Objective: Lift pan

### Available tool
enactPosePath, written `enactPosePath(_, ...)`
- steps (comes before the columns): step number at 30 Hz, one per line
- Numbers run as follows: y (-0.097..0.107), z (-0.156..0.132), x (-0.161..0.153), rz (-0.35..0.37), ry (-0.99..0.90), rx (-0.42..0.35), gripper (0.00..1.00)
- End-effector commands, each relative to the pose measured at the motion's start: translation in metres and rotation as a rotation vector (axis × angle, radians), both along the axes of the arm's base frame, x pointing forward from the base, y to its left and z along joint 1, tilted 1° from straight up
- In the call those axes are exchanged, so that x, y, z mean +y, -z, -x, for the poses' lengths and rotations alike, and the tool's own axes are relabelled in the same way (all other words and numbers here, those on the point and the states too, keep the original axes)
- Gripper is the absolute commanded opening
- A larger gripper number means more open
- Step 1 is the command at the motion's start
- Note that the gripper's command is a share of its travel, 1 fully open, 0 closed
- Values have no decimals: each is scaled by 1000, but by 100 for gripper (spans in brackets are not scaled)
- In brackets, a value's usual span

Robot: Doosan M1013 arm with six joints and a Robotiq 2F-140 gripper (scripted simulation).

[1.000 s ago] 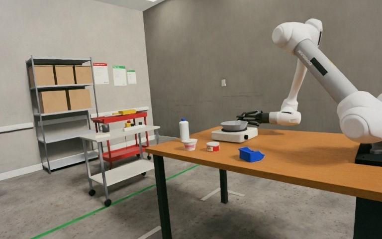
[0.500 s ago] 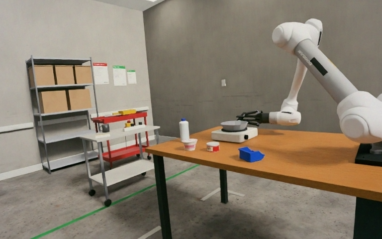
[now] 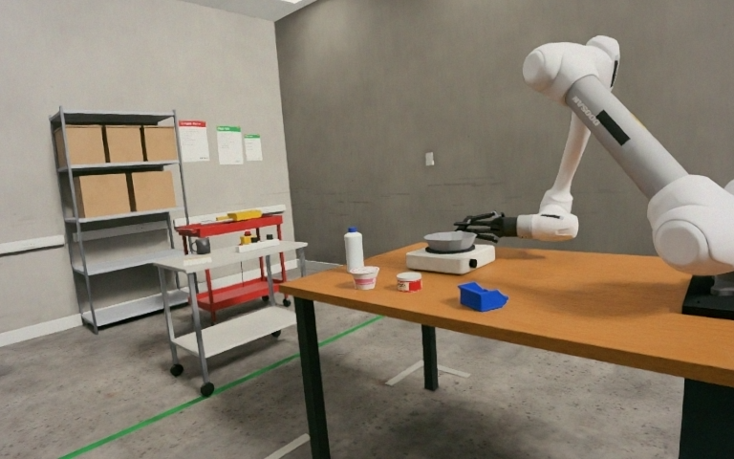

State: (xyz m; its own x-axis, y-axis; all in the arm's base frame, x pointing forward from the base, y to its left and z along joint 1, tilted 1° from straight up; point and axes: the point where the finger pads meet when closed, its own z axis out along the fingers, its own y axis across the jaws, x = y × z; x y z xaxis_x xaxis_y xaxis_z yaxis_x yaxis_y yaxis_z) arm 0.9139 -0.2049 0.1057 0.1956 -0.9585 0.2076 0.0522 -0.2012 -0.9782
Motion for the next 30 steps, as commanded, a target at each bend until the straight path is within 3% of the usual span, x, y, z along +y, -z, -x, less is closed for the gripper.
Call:
enactPosePath(1,-1,-3,-2,-5,6,1,10)
enactPosePath(30,-14,-2,0,-4,1,1,10)
